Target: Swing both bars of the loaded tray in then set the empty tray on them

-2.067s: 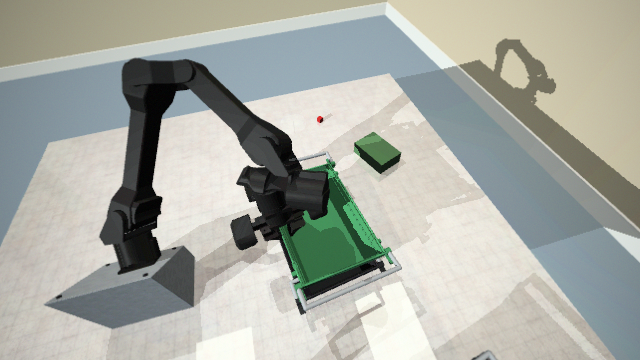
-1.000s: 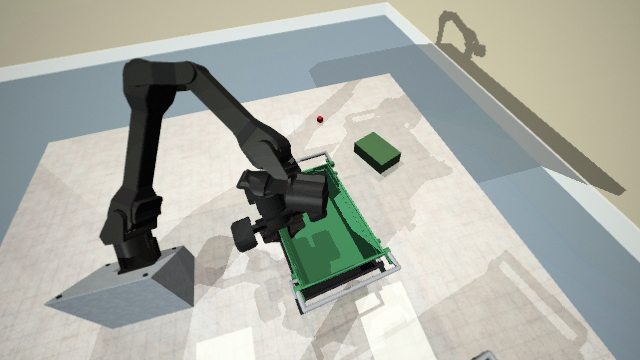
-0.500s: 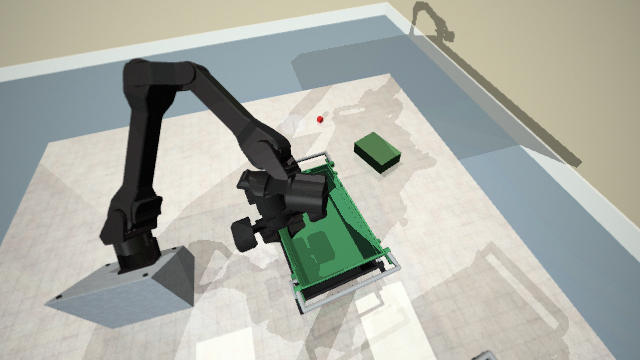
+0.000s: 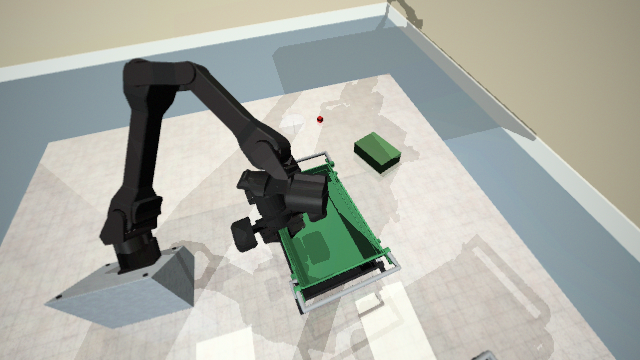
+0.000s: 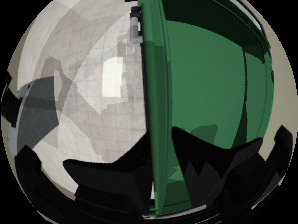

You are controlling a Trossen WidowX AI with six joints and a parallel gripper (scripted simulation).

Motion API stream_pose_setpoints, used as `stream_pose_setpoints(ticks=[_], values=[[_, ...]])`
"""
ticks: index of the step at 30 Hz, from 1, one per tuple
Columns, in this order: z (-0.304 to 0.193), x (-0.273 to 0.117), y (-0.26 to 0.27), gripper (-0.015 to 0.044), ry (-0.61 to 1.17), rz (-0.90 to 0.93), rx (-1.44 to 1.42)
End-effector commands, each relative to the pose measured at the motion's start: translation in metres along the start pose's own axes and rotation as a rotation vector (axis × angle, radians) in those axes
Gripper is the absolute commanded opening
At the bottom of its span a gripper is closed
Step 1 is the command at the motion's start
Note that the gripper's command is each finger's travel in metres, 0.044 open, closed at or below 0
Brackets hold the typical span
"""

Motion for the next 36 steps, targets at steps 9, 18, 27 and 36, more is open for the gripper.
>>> stream_pose_setpoints(ticks=[9,18,27,36], values=[[0.0024,0.0066,0.0036,0.0,-0.004,0.031,0.01],[0.0017,0.0047,0.0025,0.0,-0.003,0.022,0.007],[0.0024,0.0066,0.0036,0.0029,-0.004,0.031,0.01],[0.0024,0.0066,0.0036,0.0161,-0.004,0.031,0.01]])
Point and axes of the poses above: the point midway between the two fingers, 35 mm back from their tips, its own x axis out along the fingers, its own y axis across the jaws, z = x × y, the point moved 7 cm from there along -x, back along the fingers
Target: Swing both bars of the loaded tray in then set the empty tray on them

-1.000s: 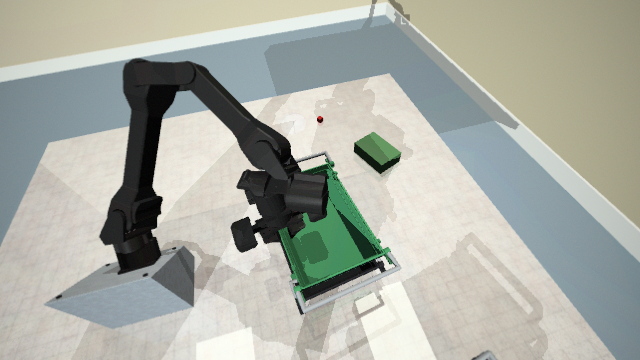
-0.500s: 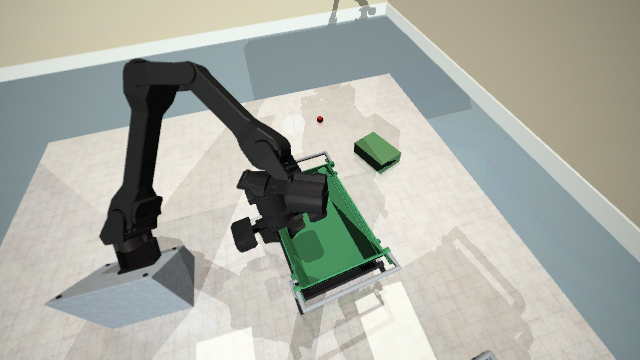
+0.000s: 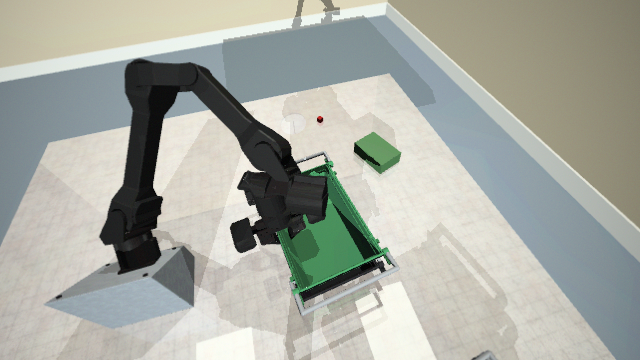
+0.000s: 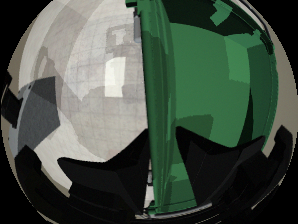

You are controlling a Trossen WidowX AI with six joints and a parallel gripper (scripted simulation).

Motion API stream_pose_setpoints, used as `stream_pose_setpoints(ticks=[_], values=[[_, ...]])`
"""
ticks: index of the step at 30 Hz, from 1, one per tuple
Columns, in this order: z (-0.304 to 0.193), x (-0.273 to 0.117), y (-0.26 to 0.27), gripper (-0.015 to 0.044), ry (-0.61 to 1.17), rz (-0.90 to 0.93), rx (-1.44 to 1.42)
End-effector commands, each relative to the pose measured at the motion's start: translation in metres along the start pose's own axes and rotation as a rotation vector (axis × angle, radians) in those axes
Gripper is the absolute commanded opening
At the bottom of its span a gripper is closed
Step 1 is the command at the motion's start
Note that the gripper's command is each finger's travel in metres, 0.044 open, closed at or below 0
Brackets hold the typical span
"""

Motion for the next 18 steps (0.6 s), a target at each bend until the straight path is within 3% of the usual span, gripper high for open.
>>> stream_pose_setpoints(ticks=[1,18], values=[[0.0006,0.0023,0.0022,0.0176,-0.004,0.01,0.009],[0.0006,0.0023,0.0022,0.0425,-0.004,0.01,0.009]])
Point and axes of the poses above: the point midway between the two fingers, 35 mm back from their tips, its own x axis out along the fingers, its own y axis across the jaws, z = x × y, the point moved 7 cm from there along -x, back along the fingers
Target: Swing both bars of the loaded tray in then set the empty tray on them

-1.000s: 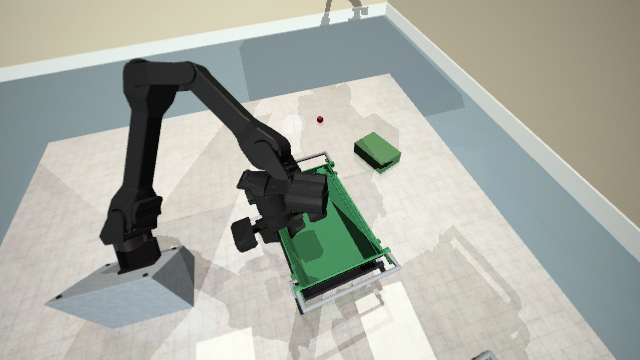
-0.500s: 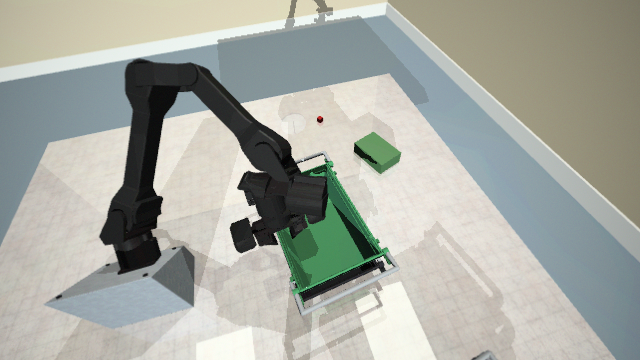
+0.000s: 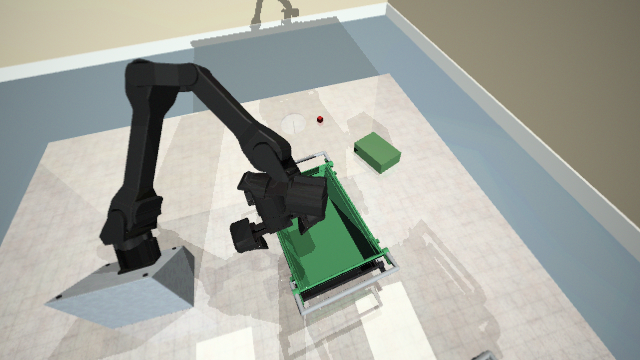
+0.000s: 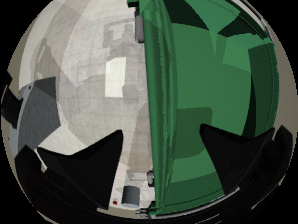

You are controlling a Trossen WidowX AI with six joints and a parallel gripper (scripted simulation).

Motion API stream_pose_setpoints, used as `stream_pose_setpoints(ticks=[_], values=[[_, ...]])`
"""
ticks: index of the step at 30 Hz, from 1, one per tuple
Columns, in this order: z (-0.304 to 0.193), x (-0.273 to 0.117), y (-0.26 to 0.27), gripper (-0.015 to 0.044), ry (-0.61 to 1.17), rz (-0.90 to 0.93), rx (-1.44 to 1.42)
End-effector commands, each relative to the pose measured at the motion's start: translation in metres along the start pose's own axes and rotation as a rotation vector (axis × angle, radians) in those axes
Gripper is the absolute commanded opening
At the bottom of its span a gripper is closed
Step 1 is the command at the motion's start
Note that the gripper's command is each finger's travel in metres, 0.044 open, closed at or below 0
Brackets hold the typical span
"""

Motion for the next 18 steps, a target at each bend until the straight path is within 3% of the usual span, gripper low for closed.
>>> stream_pose_setpoints(ticks=[1,10,18], values=[[0.0,0.001,0.001,0.044,-0.001,0.006,0.009],[-0.001,-0.006,-0.001,0.044,0.001,0.0,0.001],[-0.003,-0.05,-0.005,0.044,0.007,0.003,0.005]])
Point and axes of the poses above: the point midway between the two fingers, 35 mm back from their tips, its own x axis out along the fingers, its own y axis across the jaws, z = x × y, the point moved 7 cm from there along -x, back along the fingers
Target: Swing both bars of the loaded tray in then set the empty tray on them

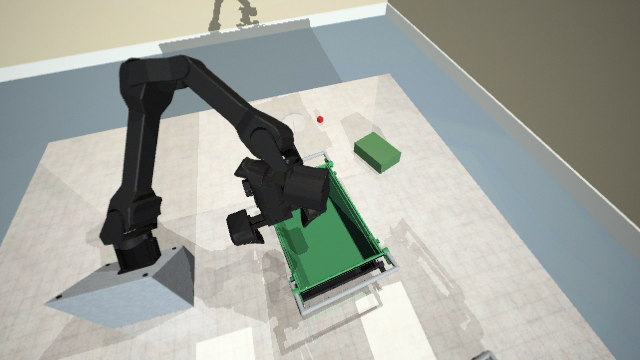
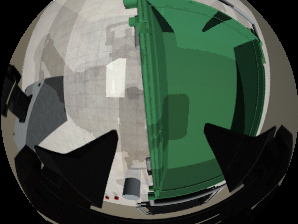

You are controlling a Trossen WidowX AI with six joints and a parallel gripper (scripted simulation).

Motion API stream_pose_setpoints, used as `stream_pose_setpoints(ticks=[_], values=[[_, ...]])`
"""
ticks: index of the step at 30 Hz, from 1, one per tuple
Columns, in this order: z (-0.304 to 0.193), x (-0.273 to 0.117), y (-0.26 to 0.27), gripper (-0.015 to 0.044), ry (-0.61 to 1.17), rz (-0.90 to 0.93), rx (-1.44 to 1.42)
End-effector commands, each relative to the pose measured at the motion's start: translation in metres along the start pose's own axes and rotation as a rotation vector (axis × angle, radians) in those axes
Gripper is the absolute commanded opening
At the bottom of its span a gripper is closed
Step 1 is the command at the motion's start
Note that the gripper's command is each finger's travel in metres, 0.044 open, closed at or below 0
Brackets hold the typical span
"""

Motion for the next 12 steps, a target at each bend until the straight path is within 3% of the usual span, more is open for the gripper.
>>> stream_pose_setpoints(ticks=[1,12], values=[[0.0,-0.023,-0.002,0.044,0.007,0.001,-0.006],[0.002,-0.077,0.002,0.044,0.002,0.005,-0.002]])
Point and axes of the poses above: the point midway between the two fingers, 35 mm back from their tips, its own x axis out along the fingers, its own y axis across the jaws, z = x × y, the point moved 7 cm from there along -x, back along the fingers
